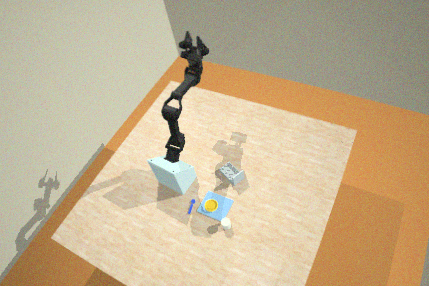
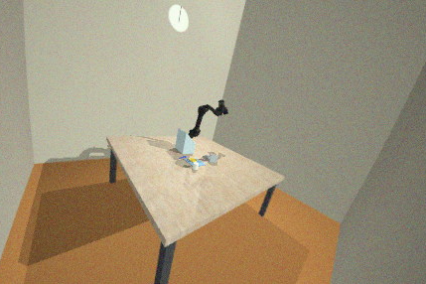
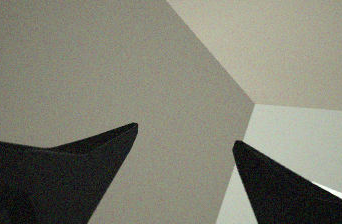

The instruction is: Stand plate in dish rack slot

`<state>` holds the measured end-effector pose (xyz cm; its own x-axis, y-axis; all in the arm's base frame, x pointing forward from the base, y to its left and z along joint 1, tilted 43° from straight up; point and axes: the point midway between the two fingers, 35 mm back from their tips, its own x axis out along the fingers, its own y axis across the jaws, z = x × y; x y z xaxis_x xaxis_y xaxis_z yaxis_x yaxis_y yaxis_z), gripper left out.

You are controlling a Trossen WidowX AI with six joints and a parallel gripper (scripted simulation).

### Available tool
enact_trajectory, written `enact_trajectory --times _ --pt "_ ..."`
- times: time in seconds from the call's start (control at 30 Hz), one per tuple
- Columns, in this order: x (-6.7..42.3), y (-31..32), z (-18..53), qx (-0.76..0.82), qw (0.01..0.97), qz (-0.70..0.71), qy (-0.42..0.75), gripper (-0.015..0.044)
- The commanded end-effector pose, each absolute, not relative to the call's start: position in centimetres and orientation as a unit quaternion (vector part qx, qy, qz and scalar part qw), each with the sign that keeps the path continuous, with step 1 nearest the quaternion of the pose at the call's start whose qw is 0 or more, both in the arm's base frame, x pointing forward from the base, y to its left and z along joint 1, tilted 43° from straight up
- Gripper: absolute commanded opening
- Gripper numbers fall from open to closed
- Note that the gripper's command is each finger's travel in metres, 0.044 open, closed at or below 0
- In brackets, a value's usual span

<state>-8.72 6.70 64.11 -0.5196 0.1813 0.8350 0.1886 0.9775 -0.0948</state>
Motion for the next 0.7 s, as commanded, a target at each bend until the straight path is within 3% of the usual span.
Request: enact_trajectory --times 0.0,0.67 --pt "-8.6 10.5 63.4 -0.150 0.472 0.034 -0.868 0.0400" --pt "-2.5 23.4 59.1 -0.343 0.479 0.174 -0.789 0.0400"
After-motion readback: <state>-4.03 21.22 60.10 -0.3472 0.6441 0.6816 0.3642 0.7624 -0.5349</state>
